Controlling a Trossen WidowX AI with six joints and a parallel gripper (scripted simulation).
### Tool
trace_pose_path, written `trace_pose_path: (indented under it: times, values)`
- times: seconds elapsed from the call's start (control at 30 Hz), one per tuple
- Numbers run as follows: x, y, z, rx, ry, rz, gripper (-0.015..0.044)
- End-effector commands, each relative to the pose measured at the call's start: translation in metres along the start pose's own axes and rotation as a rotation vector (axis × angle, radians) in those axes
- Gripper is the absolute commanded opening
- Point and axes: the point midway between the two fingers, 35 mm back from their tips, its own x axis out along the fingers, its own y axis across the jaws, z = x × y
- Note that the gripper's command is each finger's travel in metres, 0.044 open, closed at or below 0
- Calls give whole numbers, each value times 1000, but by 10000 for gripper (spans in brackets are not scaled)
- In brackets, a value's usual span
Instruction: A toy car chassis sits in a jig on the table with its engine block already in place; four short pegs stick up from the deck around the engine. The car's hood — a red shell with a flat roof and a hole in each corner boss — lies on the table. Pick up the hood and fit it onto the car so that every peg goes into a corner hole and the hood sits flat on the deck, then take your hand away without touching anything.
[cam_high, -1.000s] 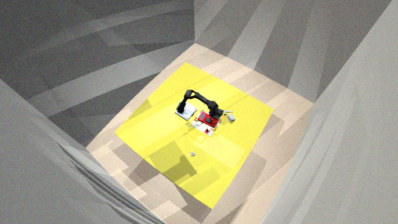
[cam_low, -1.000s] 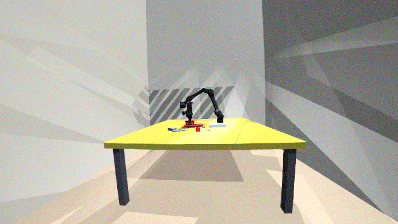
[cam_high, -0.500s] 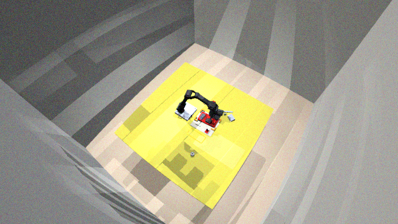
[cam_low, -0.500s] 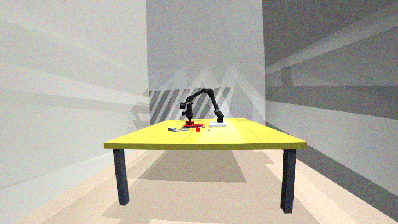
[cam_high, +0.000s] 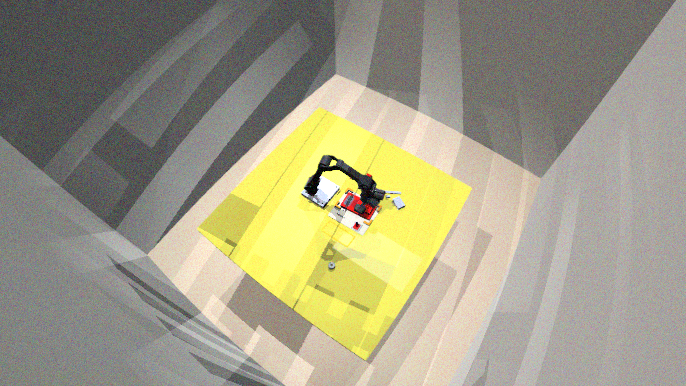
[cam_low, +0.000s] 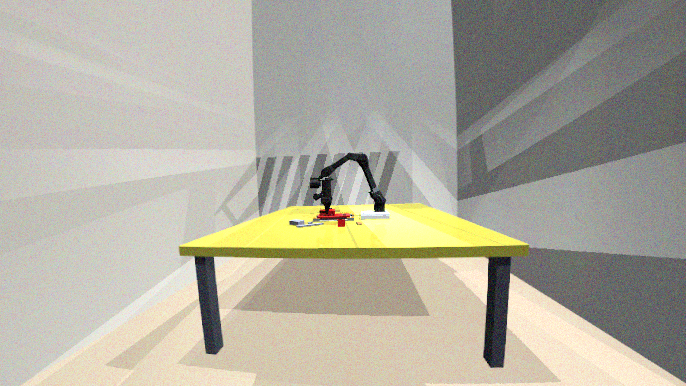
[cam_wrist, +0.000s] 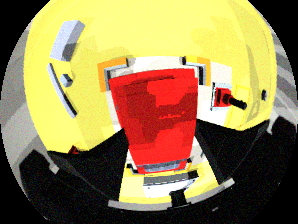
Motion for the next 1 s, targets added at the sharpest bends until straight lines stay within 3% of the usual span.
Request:
trace_pose_path:
  times: [0.0, 0.5, 0.97]
  values:
    - [2, 0, 0, 2, 1, 2, 0]
    - [4, 0, 0, 0, 0, 0, 0]
    - [4, 0, 0, 0, 1, 0, 368]
